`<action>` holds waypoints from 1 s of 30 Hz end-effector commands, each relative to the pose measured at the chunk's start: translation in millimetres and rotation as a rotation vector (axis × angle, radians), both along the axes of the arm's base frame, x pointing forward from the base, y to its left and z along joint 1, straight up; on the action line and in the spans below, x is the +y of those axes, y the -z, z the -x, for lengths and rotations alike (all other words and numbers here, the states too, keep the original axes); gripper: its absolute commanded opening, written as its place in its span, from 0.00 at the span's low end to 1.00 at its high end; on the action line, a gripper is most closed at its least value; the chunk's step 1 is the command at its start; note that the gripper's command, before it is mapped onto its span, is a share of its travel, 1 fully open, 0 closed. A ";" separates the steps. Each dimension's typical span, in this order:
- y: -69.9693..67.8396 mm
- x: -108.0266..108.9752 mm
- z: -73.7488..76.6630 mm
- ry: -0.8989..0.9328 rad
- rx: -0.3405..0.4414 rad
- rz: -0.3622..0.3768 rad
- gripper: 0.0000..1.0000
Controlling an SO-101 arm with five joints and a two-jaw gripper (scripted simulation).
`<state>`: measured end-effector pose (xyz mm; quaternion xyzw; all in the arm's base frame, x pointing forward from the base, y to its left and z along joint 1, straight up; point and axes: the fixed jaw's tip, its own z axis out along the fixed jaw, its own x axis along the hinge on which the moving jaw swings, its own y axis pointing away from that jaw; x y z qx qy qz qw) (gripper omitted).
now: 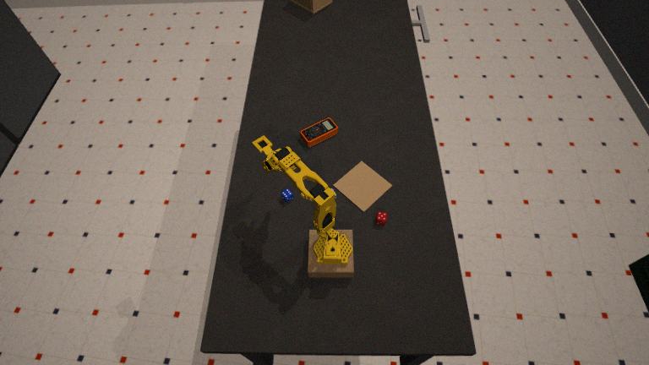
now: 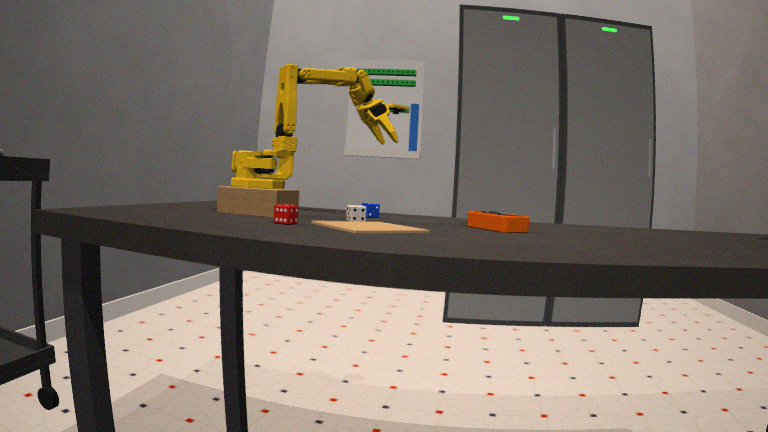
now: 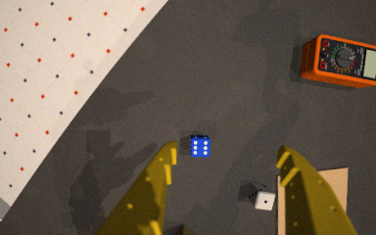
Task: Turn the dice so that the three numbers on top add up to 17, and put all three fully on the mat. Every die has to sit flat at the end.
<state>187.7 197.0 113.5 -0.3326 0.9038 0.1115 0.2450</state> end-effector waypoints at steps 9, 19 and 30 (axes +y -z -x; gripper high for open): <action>-1.7 -3.2 7.3 -0.001 0.049 0.040 0.35; -0.8 -3.4 7.6 -0.001 0.053 0.044 0.35; 48.9 -7.9 12.0 -0.001 0.204 0.197 0.35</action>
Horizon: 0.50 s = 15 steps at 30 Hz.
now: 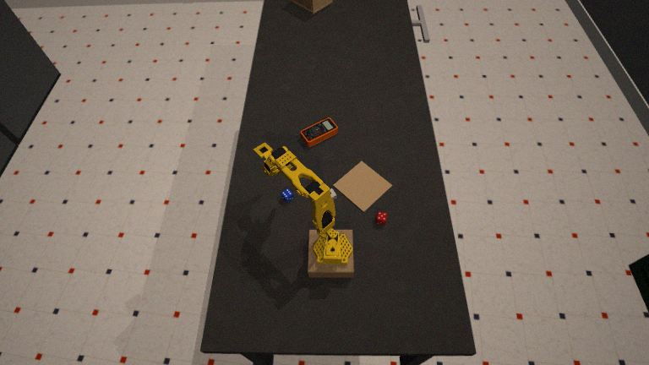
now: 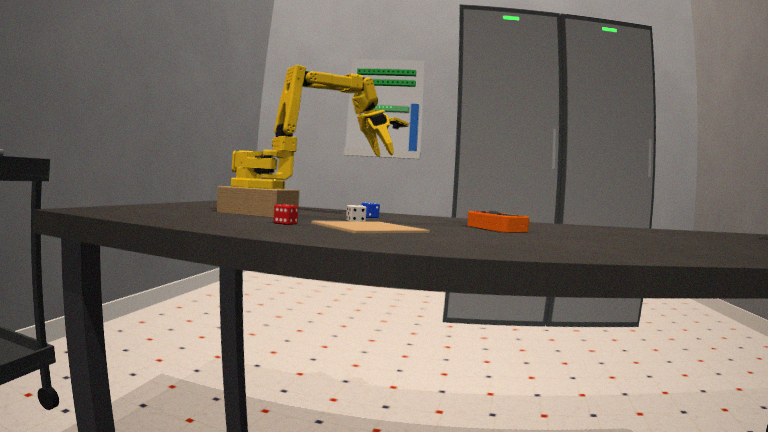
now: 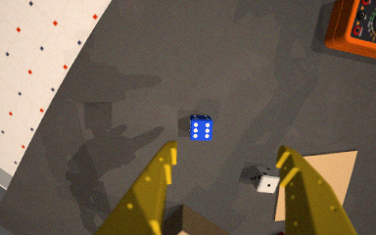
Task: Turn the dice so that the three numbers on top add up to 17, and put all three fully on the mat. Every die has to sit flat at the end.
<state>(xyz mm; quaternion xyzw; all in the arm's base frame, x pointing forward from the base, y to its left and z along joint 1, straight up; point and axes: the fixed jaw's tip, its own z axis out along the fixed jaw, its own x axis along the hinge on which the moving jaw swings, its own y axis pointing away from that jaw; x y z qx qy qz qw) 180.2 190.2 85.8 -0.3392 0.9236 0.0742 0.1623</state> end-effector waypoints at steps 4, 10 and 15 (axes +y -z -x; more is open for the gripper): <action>35.2 -3.9 7.2 -0.001 0.115 0.111 0.35; 69.5 -13.5 16.7 -0.001 0.226 0.223 0.35; 81.3 -17.9 21.0 -0.001 0.265 0.263 0.35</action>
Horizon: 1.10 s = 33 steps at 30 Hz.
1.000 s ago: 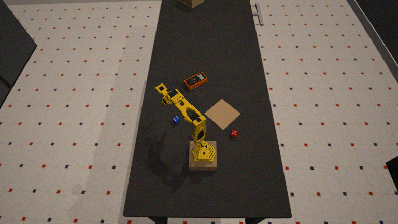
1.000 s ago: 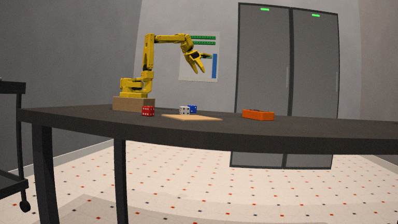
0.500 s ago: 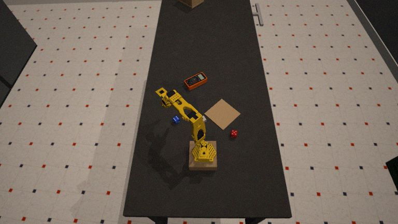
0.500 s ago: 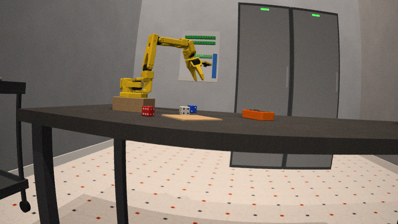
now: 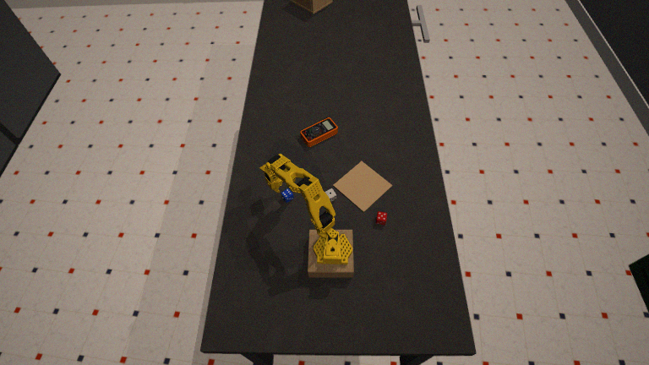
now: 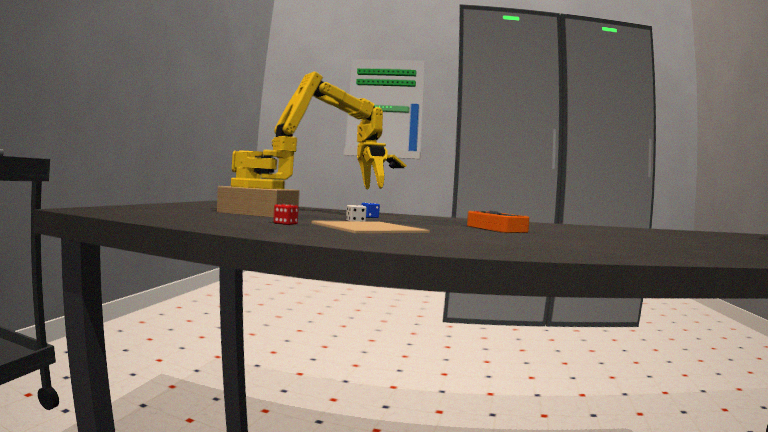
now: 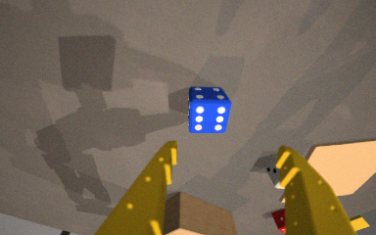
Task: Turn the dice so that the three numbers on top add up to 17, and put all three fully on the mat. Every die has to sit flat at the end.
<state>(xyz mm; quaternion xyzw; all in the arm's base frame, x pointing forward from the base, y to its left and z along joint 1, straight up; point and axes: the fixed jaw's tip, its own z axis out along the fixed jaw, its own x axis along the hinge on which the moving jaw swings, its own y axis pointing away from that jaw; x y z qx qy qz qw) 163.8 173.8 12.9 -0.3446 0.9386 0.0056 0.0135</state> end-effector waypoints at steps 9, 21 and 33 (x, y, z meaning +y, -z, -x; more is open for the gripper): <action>7.7 1.5 7.6 -0.004 0.037 0.036 0.35; 7.7 1.5 7.6 -0.004 0.037 0.036 0.35; 12.1 1.8 7.4 -0.004 0.037 0.036 0.35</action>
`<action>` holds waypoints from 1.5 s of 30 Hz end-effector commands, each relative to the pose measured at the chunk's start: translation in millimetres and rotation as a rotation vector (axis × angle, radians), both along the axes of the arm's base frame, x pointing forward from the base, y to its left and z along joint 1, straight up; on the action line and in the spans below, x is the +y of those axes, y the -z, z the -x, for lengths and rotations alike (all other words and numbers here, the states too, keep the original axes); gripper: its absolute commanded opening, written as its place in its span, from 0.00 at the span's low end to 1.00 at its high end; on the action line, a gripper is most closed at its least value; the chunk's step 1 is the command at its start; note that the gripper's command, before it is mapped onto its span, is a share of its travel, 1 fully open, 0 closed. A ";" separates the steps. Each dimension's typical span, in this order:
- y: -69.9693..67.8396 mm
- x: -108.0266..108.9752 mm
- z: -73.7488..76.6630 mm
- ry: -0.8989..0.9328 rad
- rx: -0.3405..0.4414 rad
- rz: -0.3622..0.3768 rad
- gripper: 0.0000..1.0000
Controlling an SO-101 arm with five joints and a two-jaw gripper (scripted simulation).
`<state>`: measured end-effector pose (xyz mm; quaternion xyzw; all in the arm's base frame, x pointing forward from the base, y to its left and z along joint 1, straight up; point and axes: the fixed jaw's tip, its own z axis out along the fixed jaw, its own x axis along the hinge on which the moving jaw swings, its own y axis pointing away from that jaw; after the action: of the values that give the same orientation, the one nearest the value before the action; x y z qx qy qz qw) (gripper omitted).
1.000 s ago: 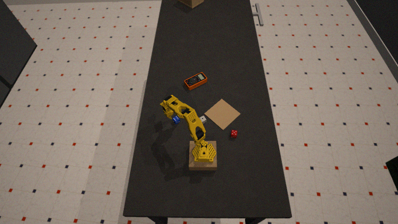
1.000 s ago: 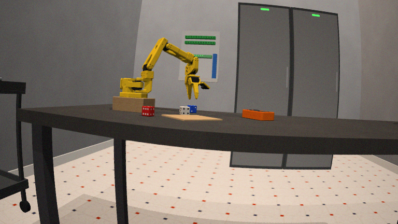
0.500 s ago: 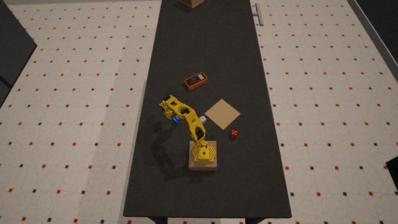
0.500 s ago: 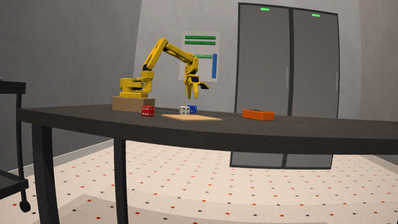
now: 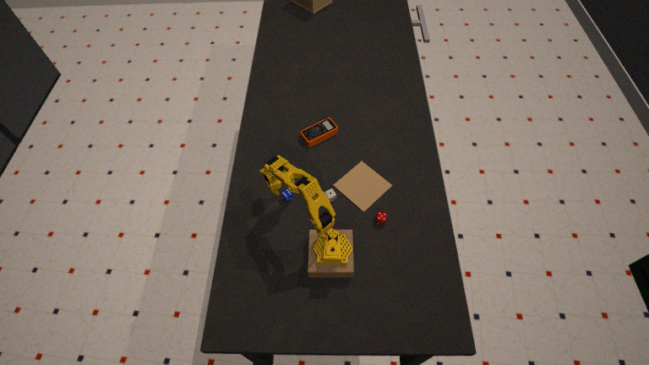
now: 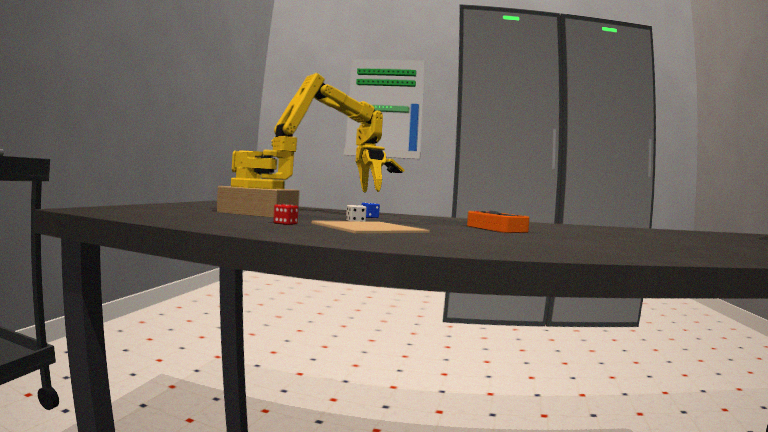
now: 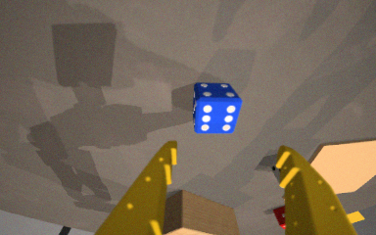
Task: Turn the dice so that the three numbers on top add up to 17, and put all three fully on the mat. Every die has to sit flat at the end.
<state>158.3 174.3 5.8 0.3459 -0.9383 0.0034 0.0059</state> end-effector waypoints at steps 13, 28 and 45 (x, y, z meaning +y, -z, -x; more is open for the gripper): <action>22.4 1.8 1.6 -0.001 0.007 0.006 0.35; 42.3 0.9 2.6 -0.001 0.007 0.006 0.35; 45.7 0.5 2.8 -0.001 0.007 0.006 0.35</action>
<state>161.5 177.7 -33.5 0.3458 -0.9383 -0.0012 -0.0037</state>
